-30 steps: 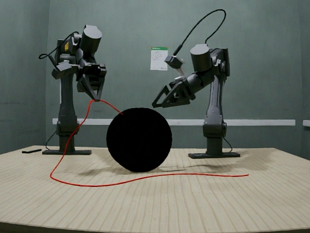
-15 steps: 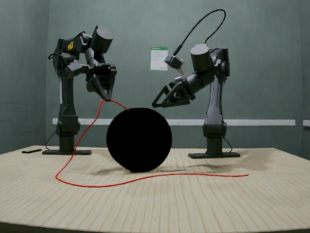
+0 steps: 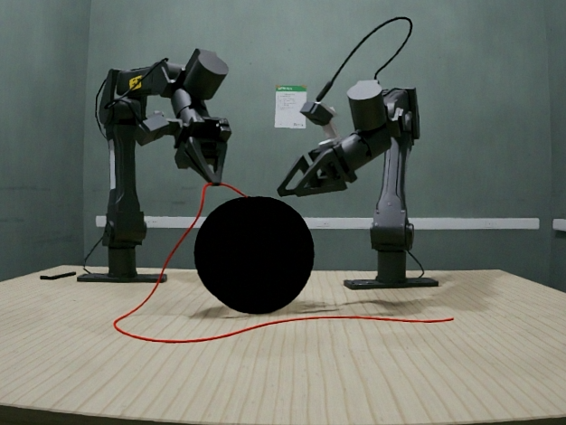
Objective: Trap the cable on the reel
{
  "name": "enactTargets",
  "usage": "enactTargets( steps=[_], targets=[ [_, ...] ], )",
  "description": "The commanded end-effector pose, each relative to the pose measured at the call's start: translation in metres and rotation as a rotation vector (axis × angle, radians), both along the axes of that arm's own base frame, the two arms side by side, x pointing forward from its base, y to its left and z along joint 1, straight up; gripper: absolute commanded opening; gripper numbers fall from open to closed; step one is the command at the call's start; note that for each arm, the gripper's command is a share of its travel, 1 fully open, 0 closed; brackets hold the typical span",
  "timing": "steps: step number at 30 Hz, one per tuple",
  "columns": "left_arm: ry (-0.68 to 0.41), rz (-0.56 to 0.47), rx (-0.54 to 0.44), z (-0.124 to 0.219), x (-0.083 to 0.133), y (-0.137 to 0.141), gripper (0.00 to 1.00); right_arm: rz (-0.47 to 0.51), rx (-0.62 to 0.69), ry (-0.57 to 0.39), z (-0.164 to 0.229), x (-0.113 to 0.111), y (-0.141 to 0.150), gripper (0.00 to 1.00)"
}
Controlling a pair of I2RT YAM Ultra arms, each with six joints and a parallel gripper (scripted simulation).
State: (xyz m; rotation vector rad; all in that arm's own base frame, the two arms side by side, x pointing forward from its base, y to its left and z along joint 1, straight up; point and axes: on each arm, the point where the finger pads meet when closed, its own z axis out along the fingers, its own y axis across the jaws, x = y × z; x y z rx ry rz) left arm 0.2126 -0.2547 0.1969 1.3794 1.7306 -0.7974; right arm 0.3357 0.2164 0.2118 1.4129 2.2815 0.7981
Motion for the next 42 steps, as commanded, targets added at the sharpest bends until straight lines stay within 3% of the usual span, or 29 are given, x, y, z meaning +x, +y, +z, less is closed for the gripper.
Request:
enactTargets(
  steps=[1,4,14,19,42],
  targets=[
    [-0.049,-0.009,-0.033,0.024,-0.001,0.0,0.75,-0.05,0.02,-0.051,0.025,0.008,-0.01,0.0],
    [-0.05,-0.008,-0.034,0.025,-0.001,0.0,0.75,-0.038,0.018,-0.064,0.029,0.009,-0.012,0.0],
    [-0.053,-0.006,-0.034,0.025,0.0,0.001,0.75,-0.029,-0.015,-0.017,-0.011,0.011,-0.009,0.0],
    [-0.053,-0.005,-0.034,0.025,0.001,0.001,0.75,-0.031,0.01,-0.051,0.004,0.012,-0.009,0.0],
    [-0.023,-0.017,-0.018,0.008,-0.006,-0.001,0.75,-0.027,0.002,-0.041,0.004,0.005,-0.011,0.0]
  ],
)
